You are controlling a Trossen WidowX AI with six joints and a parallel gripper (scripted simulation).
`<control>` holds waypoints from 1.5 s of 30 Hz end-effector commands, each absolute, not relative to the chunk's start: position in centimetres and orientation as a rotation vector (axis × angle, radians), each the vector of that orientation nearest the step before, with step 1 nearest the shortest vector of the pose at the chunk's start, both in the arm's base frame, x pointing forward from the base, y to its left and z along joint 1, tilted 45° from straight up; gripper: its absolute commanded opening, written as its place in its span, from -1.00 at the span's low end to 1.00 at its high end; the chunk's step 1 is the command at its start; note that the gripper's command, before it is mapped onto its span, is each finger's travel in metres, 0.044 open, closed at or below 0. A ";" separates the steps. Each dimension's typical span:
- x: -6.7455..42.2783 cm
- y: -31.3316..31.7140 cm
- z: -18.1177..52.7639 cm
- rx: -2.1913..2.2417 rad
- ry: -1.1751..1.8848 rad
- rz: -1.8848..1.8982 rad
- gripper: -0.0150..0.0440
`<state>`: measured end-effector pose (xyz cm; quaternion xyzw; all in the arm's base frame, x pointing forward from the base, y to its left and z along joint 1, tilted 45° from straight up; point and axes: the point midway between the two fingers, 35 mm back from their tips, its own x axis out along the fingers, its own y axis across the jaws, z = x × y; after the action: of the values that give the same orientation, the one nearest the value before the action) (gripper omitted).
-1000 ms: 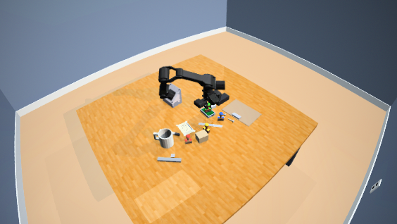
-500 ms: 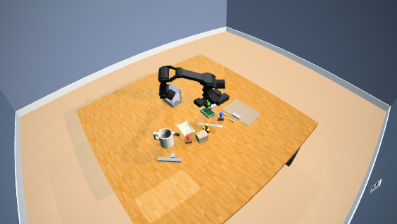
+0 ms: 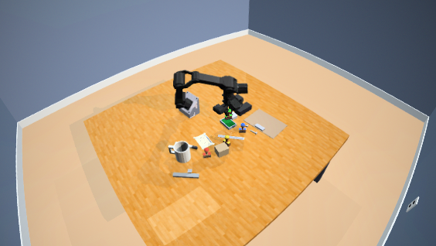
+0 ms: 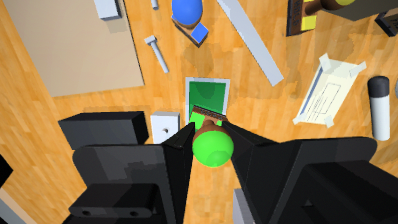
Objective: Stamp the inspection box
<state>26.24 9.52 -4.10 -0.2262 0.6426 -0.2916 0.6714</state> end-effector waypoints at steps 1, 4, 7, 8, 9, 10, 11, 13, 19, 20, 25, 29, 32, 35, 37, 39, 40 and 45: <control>26.2 10.0 -3.6 -0.501 1.450 -0.658 -0.49; 26.2 10.4 -3.3 -0.501 1.451 -0.658 -0.49; 26.2 10.7 -2.9 -0.501 1.451 -0.658 -0.49; 26.2 10.8 -2.8 -0.501 1.451 -0.658 -0.49; 26.2 10.9 -2.7 -0.501 1.451 -0.658 -0.49; 26.1 11.0 -2.6 -0.501 1.451 -0.658 -0.49; 26.1 11.2 -2.4 -0.501 1.451 -0.658 -0.49; 26.1 11.3 -2.3 -0.501 1.451 -0.658 -0.49; 26.7 9.9 -0.5 -0.381 1.388 -0.755 -0.49; 26.8 9.6 -0.2 -0.355 1.373 -0.776 -0.49; 27.2 7.9 1.7 -0.222 1.295 -0.881 -0.49; 27.3 6.5 3.2 -0.116 1.228 -0.962 -0.49; 27.4 5.4 4.2 -0.037 1.175 -1.021 -0.49; 27.4 4.4 5.3 0.042 1.119 -1.079 -0.49; 27.3 3.6 6.0 0.094 1.080 -1.117 -0.49; 27.2 2.9 6.6 0.147 1.040 -1.154 -0.49; 27.1 2.6 7.0 0.173 1.020 -1.172 -0.49; 26.7 0.7 8.6 0.301 0.914 -1.260 -0.49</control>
<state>27.04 1.84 7.66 0.1055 0.4402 -0.5440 0.7065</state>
